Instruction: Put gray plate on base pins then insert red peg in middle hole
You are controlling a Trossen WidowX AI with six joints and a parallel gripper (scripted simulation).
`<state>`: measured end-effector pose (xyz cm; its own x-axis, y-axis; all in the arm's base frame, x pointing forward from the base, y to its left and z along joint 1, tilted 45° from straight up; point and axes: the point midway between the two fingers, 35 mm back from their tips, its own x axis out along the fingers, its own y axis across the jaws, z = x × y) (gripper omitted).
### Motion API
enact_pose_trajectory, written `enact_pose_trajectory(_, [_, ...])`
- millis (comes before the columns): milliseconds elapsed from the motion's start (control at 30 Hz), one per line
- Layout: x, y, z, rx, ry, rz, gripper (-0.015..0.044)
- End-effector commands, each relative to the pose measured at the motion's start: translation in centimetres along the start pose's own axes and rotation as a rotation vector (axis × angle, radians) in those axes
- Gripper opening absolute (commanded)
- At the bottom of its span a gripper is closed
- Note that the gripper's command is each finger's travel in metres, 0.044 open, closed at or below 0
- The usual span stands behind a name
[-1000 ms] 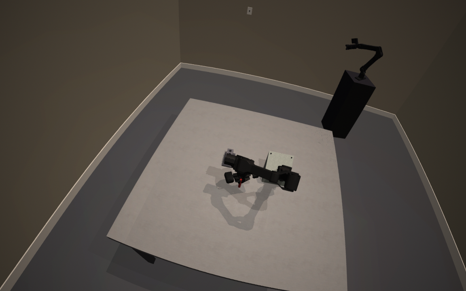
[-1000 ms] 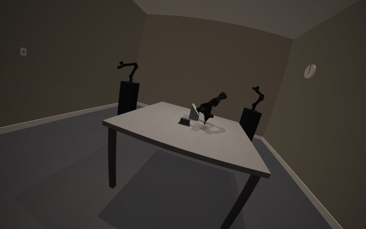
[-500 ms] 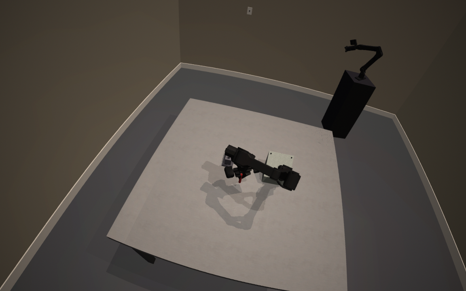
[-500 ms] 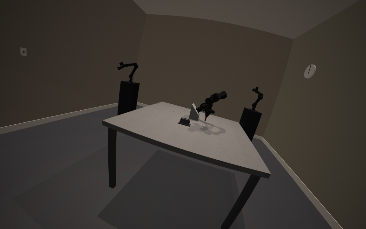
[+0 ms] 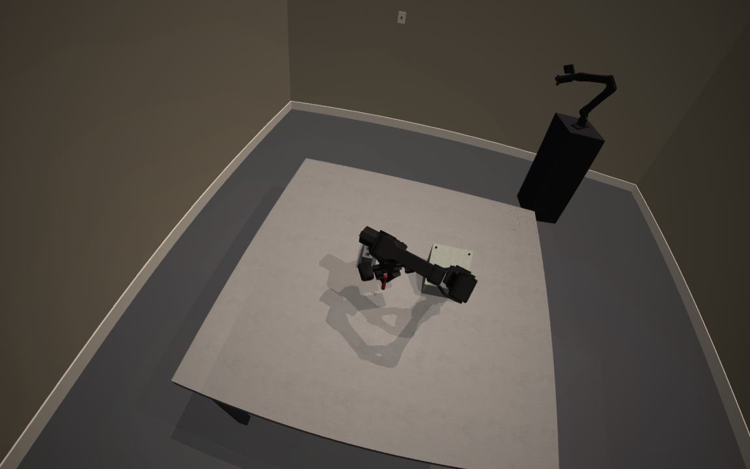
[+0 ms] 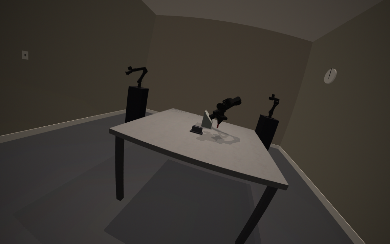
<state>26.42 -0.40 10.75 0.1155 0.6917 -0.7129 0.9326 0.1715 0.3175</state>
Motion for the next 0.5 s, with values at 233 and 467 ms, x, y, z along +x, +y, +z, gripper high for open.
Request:
enact_pose_trajectory(233, [-0.6, 1.0, 3.0, -0.012, -0.013, 0.004, 0.0000])
enact_pose_trajectory(467, [-0.8, 1.5, 5.1, -0.013, -0.016, 0.004, 0.0000])
